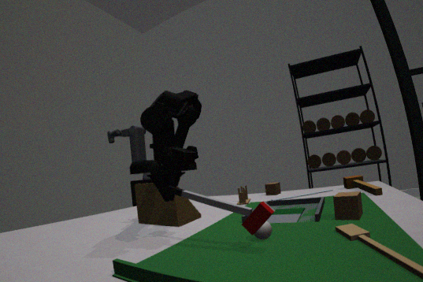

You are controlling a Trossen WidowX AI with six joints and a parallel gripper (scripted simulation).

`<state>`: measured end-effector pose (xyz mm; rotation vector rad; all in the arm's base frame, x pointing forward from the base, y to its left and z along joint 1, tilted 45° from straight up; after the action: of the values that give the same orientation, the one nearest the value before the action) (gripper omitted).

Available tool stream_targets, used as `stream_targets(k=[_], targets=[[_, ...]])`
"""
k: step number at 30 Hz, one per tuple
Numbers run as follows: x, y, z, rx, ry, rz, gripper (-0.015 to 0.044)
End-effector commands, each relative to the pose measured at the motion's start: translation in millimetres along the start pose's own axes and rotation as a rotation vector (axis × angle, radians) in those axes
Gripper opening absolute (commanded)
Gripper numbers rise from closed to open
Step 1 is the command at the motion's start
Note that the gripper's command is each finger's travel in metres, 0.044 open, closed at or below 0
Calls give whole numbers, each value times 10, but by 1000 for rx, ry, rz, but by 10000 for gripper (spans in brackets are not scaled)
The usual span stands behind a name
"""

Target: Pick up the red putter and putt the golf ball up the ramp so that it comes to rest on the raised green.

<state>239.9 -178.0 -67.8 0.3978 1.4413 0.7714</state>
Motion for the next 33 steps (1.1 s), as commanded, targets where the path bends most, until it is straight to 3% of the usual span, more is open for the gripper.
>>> stream_targets(k=[1, 15, 33], targets=[[81, 10, 0, 5, -5, 7, 0], [295, 16, 0, 4, -6, 8, 0], [276, -122, -24, 2, -2, 4, 0]])
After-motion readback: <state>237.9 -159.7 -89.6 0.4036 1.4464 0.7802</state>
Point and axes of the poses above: the point midway between the two fingers, 35 mm back from their tips, its own x axis out along the fingers, its own y axis across the jaws, z = x × y, the point moved 3 cm from there along -x, back along the fingers, and after that the axes turned 12 degrees about -x, right-handed, at the moved point
